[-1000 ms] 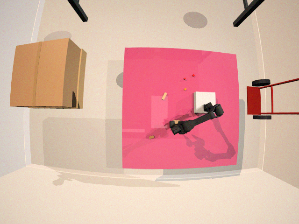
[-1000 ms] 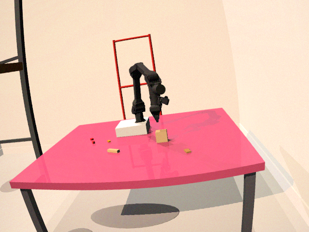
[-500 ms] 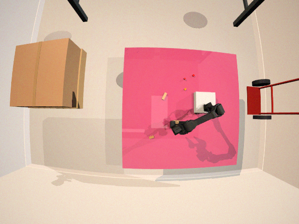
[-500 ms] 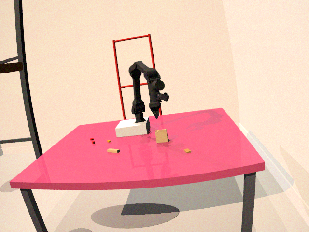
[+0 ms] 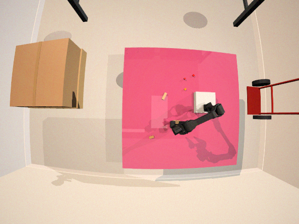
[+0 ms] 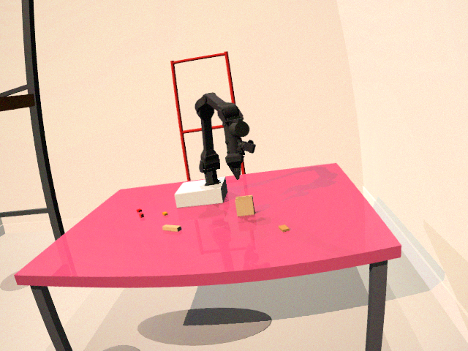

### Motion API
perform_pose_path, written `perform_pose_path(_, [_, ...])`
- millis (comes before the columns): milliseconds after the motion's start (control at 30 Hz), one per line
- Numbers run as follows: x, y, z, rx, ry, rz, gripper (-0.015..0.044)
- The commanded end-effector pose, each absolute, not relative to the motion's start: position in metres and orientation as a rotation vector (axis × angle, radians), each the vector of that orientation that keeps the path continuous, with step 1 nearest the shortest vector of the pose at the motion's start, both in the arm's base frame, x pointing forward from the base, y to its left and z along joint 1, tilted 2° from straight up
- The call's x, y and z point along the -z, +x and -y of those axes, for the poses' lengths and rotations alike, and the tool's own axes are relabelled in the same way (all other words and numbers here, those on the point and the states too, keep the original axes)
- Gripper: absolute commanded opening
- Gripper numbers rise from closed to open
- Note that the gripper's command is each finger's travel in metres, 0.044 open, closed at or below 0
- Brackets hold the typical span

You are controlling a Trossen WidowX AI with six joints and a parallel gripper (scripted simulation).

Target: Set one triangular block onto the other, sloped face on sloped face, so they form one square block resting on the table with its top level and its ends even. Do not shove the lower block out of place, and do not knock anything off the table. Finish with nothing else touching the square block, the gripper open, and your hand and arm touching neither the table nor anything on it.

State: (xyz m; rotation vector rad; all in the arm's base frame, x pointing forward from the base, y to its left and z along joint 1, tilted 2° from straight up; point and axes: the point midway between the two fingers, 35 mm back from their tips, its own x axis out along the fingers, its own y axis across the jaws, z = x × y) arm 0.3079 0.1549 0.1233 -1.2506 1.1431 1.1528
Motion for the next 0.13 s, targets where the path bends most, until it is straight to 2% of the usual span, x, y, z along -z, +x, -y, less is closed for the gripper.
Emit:
perform_pose_path(0, [-0.1219, 0.3071, -0.1544, -1.155, -1.251, -1.146, 0.044])
perform_pose_path(100, [-0.1219, 0.3071, -0.1544, -1.155, -1.251, -1.146, 0.044])
